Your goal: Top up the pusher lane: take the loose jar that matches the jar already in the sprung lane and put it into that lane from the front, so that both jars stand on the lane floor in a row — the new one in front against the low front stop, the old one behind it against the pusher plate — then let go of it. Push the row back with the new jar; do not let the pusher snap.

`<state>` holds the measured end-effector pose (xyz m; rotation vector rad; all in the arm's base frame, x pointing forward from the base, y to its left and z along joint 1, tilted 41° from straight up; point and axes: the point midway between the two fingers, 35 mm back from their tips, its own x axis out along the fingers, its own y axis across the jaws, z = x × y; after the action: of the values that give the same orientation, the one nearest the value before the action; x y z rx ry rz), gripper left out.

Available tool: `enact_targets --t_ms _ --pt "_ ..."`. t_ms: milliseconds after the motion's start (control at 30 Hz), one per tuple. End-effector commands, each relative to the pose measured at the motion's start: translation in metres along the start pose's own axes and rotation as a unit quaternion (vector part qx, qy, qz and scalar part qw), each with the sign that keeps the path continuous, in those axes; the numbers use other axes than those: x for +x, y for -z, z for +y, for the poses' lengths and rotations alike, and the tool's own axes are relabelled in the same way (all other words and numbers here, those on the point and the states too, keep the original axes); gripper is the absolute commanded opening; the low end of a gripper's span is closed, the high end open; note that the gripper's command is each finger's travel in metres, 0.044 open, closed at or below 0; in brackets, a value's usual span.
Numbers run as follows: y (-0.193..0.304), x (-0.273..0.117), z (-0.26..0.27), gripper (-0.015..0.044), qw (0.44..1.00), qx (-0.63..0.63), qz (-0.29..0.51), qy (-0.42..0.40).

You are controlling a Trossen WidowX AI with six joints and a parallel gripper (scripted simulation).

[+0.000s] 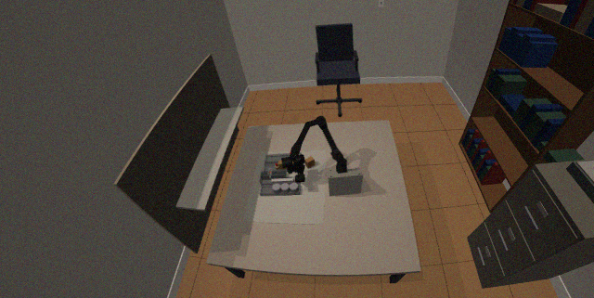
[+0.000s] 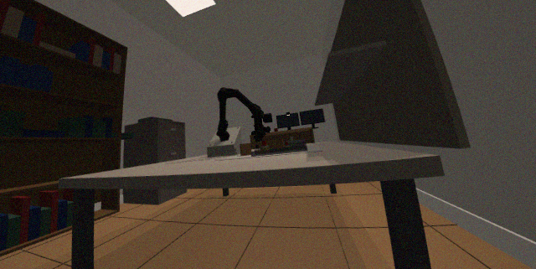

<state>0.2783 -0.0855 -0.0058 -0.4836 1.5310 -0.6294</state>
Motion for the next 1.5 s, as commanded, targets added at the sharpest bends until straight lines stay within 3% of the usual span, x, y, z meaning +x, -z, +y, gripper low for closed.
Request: enact_targets --t_ms 0,1467 --pt "-0.009 -0.002 -0.002 0.0 1.0 0.006 -0.01 0.001" --pt "-0.025 -0.003 -0.003 0.0 1.0 0.007 -0.01 0.001"
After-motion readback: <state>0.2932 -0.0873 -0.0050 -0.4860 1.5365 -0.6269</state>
